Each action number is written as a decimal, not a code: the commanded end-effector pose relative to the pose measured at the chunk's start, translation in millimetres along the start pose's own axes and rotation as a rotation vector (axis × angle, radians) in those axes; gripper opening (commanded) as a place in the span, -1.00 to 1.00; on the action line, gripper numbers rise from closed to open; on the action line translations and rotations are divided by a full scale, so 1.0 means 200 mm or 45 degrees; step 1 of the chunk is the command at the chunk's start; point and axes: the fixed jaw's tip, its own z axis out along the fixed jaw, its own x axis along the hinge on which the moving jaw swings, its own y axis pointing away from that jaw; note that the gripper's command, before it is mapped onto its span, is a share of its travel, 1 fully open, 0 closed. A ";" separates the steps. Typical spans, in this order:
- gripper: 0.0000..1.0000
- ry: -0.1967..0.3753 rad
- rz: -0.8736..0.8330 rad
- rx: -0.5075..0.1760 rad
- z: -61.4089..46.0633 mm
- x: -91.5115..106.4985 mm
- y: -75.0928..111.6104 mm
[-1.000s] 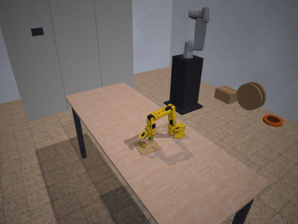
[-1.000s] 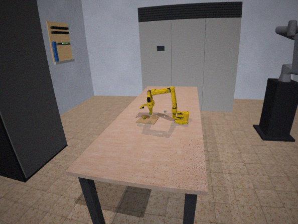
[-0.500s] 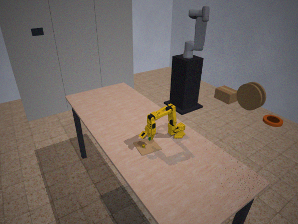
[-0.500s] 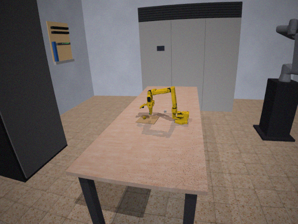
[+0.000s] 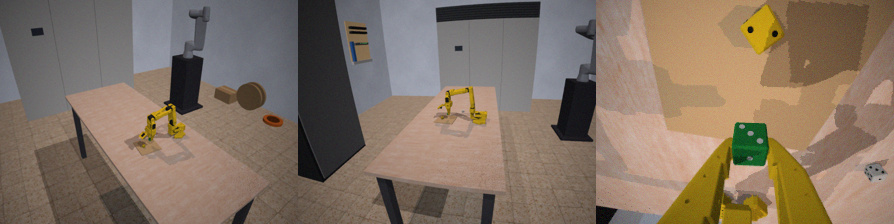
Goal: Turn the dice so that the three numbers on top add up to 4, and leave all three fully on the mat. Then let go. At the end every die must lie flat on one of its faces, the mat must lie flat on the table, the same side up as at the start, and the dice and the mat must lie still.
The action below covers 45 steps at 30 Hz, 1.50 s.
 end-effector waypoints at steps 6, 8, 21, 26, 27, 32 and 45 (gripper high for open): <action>-1.00 -0.066 0.014 0.003 -0.02 -0.02 -0.01; -1.00 -0.066 0.014 0.003 -0.01 -0.02 -0.01; -1.00 -0.066 0.014 0.003 0.00 -0.02 -0.01; -1.00 -0.066 0.014 0.003 0.02 -0.03 -0.01; -1.00 -0.066 0.014 0.003 0.02 -0.03 -0.01; -1.00 -0.066 0.014 0.003 0.02 -0.03 -0.01; -1.00 -0.066 0.014 0.003 0.05 -0.03 -0.01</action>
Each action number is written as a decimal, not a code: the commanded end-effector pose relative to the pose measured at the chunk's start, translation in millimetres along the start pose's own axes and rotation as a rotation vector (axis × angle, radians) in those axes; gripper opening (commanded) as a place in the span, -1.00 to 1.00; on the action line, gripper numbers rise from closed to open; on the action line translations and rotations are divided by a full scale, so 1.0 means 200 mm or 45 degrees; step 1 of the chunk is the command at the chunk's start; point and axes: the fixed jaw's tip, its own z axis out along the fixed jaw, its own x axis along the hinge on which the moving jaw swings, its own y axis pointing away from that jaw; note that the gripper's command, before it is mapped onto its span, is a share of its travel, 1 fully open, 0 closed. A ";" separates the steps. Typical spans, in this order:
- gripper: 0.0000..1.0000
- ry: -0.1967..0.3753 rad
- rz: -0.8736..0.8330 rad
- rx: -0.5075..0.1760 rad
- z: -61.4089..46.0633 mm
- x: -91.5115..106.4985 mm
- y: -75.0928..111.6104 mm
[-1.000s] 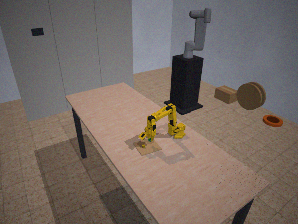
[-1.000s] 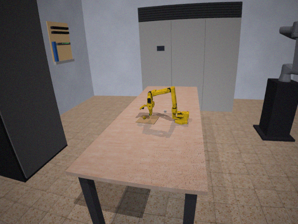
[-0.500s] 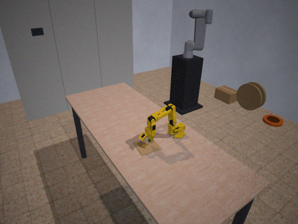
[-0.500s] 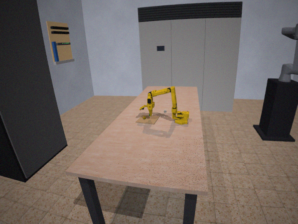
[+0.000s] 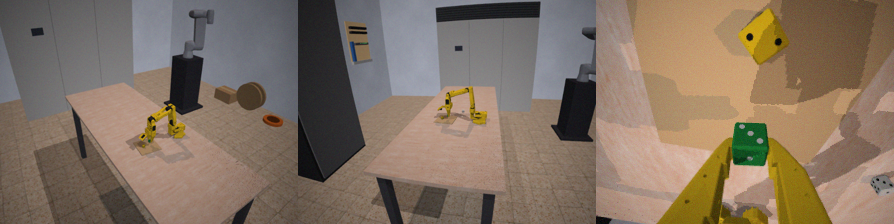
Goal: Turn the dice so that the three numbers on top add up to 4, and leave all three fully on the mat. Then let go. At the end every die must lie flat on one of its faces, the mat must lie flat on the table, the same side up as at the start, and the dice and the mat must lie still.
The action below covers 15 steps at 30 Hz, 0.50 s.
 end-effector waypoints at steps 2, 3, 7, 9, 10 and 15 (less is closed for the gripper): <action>-1.00 -0.035 0.014 0.001 -0.01 -0.02 -0.01; -1.00 -0.035 0.014 0.001 -0.01 -0.02 -0.01; -1.00 -0.035 0.014 0.001 -0.01 -0.02 -0.01; -1.00 -0.035 0.014 0.001 0.00 -0.02 -0.01; -1.00 -0.035 0.014 0.001 0.00 -0.02 -0.01; -1.00 -0.035 0.014 0.001 0.02 -0.02 -0.01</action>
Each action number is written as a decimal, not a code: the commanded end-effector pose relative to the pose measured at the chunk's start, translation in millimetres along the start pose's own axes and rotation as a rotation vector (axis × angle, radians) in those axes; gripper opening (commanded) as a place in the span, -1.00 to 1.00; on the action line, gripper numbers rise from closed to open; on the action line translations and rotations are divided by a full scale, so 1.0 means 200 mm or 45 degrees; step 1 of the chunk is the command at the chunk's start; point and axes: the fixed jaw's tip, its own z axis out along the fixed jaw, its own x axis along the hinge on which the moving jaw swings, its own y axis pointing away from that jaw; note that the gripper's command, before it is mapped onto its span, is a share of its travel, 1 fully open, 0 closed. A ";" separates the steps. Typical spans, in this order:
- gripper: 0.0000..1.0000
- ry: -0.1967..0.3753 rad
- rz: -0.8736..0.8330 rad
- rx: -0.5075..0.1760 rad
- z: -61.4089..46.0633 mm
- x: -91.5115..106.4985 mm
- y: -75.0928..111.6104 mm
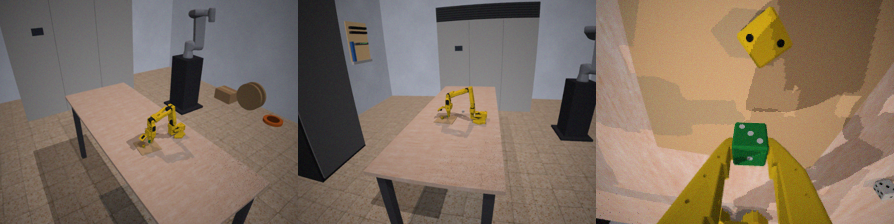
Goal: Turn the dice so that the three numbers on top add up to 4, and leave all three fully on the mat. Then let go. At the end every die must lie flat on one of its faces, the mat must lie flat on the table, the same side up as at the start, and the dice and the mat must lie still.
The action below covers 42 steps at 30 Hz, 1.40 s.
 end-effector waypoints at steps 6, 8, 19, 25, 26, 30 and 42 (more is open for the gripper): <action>-1.00 -0.036 0.014 0.001 -0.01 -0.02 -0.01; -1.00 -0.036 0.014 0.001 0.00 -0.02 -0.01; -1.00 -0.036 0.014 0.001 0.02 -0.02 -0.01; -1.00 -0.036 0.014 0.001 0.03 -0.02 -0.01; -1.00 -0.036 0.014 0.001 0.03 -0.02 -0.01; -1.00 -0.036 0.014 0.001 0.04 -0.02 -0.01; -1.00 -0.036 0.014 0.001 0.05 -0.02 -0.01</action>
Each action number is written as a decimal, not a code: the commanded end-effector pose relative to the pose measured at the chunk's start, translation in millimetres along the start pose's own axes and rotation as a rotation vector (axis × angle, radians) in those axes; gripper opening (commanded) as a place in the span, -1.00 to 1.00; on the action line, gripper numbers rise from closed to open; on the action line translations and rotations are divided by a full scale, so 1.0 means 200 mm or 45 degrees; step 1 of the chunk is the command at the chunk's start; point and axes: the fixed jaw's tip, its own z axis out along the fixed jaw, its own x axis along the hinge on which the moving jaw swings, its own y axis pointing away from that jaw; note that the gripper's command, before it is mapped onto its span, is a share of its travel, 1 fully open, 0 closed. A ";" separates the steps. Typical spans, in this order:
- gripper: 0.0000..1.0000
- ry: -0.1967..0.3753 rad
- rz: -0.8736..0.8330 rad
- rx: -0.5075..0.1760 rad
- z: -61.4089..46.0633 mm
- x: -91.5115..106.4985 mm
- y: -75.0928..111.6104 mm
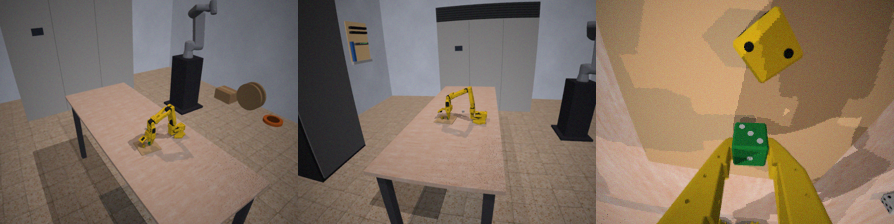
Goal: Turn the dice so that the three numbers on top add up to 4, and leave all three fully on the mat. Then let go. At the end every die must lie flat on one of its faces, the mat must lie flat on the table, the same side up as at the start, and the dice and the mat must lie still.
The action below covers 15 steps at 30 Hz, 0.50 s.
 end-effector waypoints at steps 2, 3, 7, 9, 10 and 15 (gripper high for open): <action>-1.00 -0.031 0.014 0.001 -0.01 -0.02 -0.01; -1.00 -0.031 0.014 0.001 -0.01 -0.02 -0.01; -1.00 -0.031 0.014 0.001 -0.01 -0.02 -0.01; -1.00 -0.031 0.014 0.001 0.00 -0.02 -0.01; -1.00 -0.031 0.014 0.001 0.00 -0.02 -0.01; -1.00 -0.031 0.014 0.001 0.00 -0.02 -0.01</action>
